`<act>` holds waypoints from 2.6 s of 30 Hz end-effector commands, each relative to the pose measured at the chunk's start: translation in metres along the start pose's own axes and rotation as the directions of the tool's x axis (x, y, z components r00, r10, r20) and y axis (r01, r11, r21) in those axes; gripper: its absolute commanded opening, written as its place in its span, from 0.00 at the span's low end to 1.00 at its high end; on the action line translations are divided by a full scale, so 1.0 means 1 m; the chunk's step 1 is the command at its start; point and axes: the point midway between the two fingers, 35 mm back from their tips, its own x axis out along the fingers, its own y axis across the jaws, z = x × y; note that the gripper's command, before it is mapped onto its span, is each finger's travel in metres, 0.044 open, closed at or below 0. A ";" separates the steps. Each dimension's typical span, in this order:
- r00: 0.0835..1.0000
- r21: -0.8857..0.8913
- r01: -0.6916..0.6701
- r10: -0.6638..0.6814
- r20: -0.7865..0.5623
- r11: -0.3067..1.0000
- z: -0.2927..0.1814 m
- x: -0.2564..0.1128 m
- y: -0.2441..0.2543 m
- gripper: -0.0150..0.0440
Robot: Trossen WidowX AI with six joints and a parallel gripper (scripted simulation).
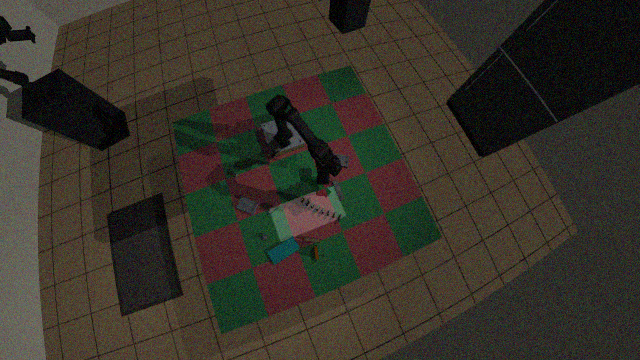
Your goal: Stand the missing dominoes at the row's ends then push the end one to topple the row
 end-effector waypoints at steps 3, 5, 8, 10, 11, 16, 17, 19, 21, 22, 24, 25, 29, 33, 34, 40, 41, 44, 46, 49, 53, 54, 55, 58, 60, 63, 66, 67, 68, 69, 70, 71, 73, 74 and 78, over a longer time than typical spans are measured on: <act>0.995 0.045 -0.024 0.020 0.093 0.999 0.006 0.021 -0.006 0.44; 0.991 0.056 -0.028 0.020 0.135 0.998 0.009 0.026 -0.010 0.44; 0.980 0.071 -0.034 0.019 0.198 0.997 0.014 0.034 -0.015 0.44; 0.971 0.083 -0.037 0.017 0.239 0.996 0.016 0.038 -0.018 0.44; 0.966 0.089 -0.039 0.015 0.259 0.995 0.018 0.040 -0.020 0.44; 0.934 0.118 -0.048 0.003 0.357 0.992 0.023 0.047 -0.030 0.44; 0.927 0.123 -0.050 0.000 0.376 0.991 0.024 0.049 -0.032 0.44; 0.911 0.132 -0.054 -0.005 0.413 0.990 0.026 0.051 -0.036 0.44; 0.894 0.139 -0.058 -0.011 0.448 0.989 0.027 0.053 -0.039 0.44; 0.885 0.141 -0.060 -0.013 0.466 0.988 0.028 0.053 -0.041 0.44; 0.866 0.146 -0.064 -0.018 0.500 0.987 0.028 0.055 -0.044 0.44; 0.856 0.147 -0.065 -0.020 0.516 0.987 0.029 0.055 -0.045 0.44; 0.814 0.151 -0.072 -0.029 0.580 0.986 0.029 0.057 -0.050 0.44; 0.769 0.150 -0.077 -0.037 0.638 0.986 0.028 0.057 -0.054 0.44; 0.757 0.149 -0.078 -0.038 0.652 0.986 0.027 0.057 -0.054 0.44; 0.689 0.142 -0.088 -0.042 0.724 0.986 0.019 0.057 -0.056 0.44; 0.677 0.139 -0.089 -0.043 0.735 0.986 0.017 0.057 -0.057 0.44; 0.641 0.131 -0.091 -0.043 0.766 0.987 0.011 0.056 -0.056 0.44; 0.617 0.124 -0.092 -0.042 0.786 0.988 0.007 0.056 -0.054 0.44; 0.581 0.113 -0.091 -0.039 0.813 0.989 0.001 0.054 -0.052 0.44; 0.534 0.097 -0.087 -0.036 0.845 0.991 -0.008 0.051 -0.047 0.44; 0.522 0.092 -0.086 -0.034 0.852 0.992 -0.010 0.050 -0.046 0.44; 0.510 0.088 -0.084 -0.033 0.860 0.993 -0.013 0.049 -0.045 0.44; 0.475 0.073 -0.077 -0.028 0.880 0.994 -0.019 0.045 -0.040 0.44; 0.453 0.060 -0.068 -0.023 0.891 0.996 -0.023 0.043 -0.036 0.44; 0.420 0.039 -0.050 -0.014 0.907 0.998 -0.028 0.038 -0.030 0.44; 0.389 0.020 -0.034 -0.005 0.921 0.999 -0.034 0.034 -0.024 0.44; 0.380 0.013 -0.030 -0.001 0.925 0.999 -0.036 0.032 -0.021 0.44; 0.370 0.007 -0.025 0.003 0.929 1.000 -0.038 0.030 -0.019 0.44; 0.361 0.002 -0.022 0.006 0.933 1.000 -0.040 0.029 -0.016 0.44; 0.351 -0.004 -0.019 0.010 0.936 1.000 -0.042 0.027 -0.013 0.44; 0.342 -0.009 -0.016 0.014 0.939 1.000 -0.044 0.025 -0.011 0.44; 0.325 -0.020 -0.009 0.022 0.946 1.000 -0.048 0.022 -0.005 0.44; 0.316 -0.026 -0.006 0.027 0.948 1.000 -0.051 0.020 -0.002 0.44; 0.284 -0.050 0.009 0.045 0.958 0.999 -0.058 0.012 0.010 0.44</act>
